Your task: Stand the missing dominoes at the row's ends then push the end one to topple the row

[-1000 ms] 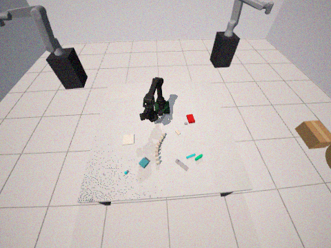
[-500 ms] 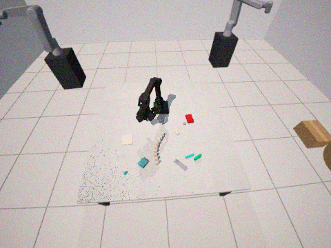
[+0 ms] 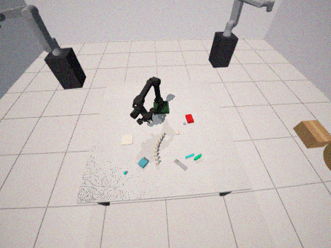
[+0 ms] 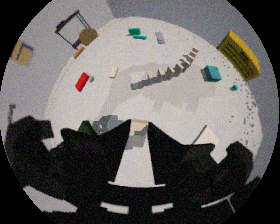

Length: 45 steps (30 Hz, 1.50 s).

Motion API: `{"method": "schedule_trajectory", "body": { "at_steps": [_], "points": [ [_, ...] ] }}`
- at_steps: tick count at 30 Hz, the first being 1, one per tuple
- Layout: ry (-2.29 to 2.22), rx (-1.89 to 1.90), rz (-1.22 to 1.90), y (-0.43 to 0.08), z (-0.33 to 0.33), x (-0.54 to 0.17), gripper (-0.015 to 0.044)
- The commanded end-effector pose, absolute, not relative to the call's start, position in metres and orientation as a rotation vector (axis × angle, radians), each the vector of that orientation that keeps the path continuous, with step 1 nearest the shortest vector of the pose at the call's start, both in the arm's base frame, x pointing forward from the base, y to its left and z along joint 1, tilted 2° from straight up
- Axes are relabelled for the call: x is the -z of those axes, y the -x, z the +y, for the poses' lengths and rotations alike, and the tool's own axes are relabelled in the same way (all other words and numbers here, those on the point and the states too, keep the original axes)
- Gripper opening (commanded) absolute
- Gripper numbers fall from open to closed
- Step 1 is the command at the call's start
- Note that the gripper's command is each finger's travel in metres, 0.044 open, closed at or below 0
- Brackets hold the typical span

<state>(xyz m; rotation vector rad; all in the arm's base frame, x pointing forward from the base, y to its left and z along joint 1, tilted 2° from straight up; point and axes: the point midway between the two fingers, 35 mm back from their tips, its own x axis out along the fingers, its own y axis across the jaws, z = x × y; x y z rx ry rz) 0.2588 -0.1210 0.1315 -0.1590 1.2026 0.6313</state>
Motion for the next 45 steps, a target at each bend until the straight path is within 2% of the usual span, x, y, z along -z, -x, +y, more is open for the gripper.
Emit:
{"method": "schedule_trajectory", "body": {
  "at_steps": [1,17,32,45],
  "points": [
    [0.109,-0.672,1.096,-0.257,-0.119,-0.124,0.0107],
    [0.014,-0.666,0.601,-0.250,-0.127,-0.120,0.0107],
    [0.054,-0.482,0.128,-0.234,-0.146,-0.137,0.0107],
    [0.058,-0.470,0.108,-0.233,-0.147,-0.138,0.0107]
  ]
}}
